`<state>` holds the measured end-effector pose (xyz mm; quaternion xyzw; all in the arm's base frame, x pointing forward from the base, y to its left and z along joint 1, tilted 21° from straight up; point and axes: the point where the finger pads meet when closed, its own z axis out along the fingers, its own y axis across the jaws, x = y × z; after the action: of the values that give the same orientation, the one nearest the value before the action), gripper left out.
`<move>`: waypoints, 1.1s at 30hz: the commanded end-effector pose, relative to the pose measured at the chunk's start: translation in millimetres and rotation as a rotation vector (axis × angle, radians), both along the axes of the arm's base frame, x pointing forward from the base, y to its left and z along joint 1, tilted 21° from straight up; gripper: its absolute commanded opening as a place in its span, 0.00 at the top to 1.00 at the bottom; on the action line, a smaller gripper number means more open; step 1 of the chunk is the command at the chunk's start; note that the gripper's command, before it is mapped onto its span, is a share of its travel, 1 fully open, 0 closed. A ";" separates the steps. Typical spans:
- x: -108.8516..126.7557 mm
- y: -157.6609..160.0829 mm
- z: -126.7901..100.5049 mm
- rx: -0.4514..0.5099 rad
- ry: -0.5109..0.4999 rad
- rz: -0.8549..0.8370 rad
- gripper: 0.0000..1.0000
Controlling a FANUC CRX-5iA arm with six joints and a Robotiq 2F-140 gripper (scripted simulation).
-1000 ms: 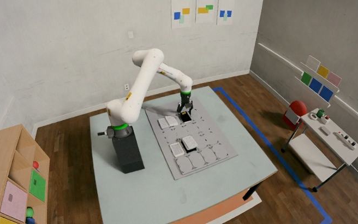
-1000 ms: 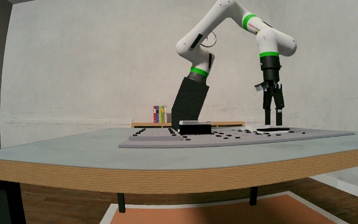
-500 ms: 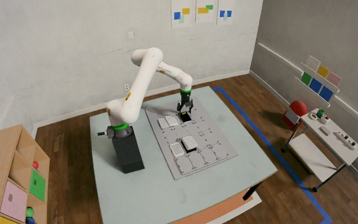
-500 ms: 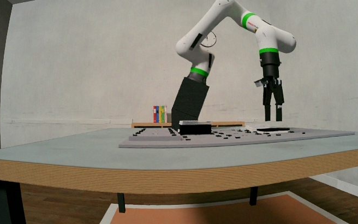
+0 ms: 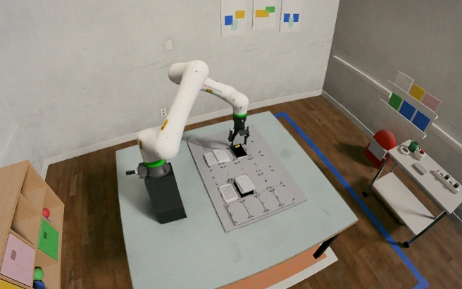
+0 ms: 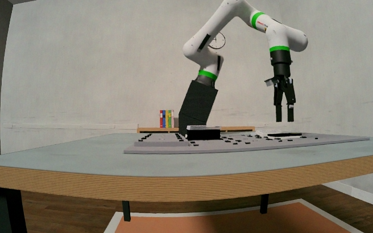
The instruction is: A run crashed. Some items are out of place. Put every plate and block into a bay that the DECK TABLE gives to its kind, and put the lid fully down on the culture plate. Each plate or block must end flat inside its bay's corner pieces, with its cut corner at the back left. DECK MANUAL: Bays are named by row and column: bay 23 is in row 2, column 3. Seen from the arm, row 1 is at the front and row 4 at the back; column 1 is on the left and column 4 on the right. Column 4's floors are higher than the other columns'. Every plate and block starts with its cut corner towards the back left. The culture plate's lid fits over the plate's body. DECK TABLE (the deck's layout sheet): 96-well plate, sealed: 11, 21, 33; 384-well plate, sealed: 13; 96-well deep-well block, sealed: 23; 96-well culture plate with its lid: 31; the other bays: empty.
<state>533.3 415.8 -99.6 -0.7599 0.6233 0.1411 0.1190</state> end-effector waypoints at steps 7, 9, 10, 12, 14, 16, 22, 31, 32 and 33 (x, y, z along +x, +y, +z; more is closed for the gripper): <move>1.5 -3.1 9.1 0.001 -0.002 0.000 0.30; 1.5 -3.1 9.2 0.001 -0.002 0.000 0.30; 1.5 -3.1 9.2 0.001 -0.002 0.000 0.30; 1.5 -3.1 9.1 0.001 -0.002 0.000 0.30; 1.5 -3.1 9.1 0.001 -0.002 0.000 0.30; 1.5 -3.1 9.1 0.001 -0.002 0.000 0.30; -0.8 -21.8 2.1 0.005 -0.026 0.062 0.30; -3.6 -47.9 -7.7 0.005 -0.026 0.062 0.30; -4.1 -51.6 -9.1 0.005 -0.026 0.062 0.30; -4.5 -55.3 -10.5 0.005 -0.026 0.062 0.30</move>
<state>528.7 367.7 -108.4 -0.7804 0.5975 0.1370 0.1236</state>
